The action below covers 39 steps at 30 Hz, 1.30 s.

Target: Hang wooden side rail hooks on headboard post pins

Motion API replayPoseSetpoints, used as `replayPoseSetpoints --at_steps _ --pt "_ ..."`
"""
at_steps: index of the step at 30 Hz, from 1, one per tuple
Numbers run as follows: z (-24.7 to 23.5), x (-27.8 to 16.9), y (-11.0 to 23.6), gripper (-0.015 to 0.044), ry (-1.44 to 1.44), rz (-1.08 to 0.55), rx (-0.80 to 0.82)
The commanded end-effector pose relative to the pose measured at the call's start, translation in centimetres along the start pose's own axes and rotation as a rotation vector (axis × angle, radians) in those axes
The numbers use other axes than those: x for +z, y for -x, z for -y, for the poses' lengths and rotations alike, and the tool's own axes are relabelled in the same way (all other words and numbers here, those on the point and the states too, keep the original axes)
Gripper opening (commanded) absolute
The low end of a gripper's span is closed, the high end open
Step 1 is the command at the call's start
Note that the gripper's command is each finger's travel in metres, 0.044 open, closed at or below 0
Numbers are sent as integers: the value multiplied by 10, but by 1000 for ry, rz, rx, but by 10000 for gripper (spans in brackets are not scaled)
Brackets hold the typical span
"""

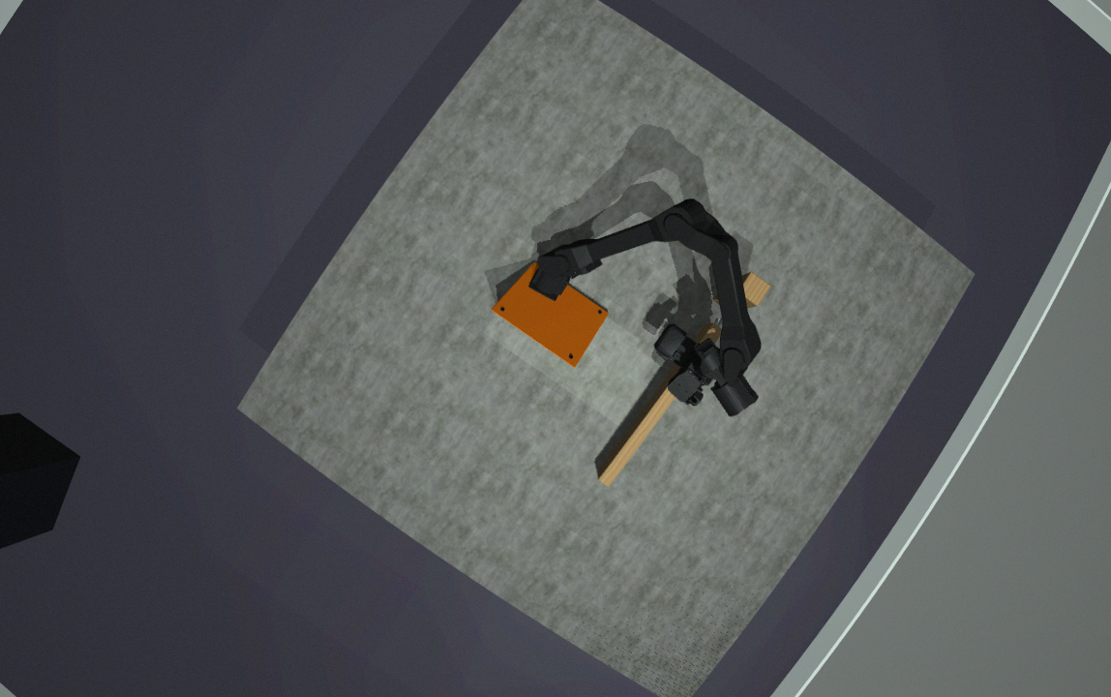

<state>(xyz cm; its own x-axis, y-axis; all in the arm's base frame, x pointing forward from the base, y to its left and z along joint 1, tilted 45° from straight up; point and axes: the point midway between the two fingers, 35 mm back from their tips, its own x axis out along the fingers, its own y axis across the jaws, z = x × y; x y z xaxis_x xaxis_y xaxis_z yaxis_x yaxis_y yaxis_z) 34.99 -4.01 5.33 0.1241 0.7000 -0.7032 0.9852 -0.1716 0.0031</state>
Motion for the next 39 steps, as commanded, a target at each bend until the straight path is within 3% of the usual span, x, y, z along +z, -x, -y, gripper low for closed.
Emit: replayPoseSetpoints --at_steps 1,39 --pt "-1 2 5 0 3 10 7" --pt "-1 2 11 0 2 10 7"
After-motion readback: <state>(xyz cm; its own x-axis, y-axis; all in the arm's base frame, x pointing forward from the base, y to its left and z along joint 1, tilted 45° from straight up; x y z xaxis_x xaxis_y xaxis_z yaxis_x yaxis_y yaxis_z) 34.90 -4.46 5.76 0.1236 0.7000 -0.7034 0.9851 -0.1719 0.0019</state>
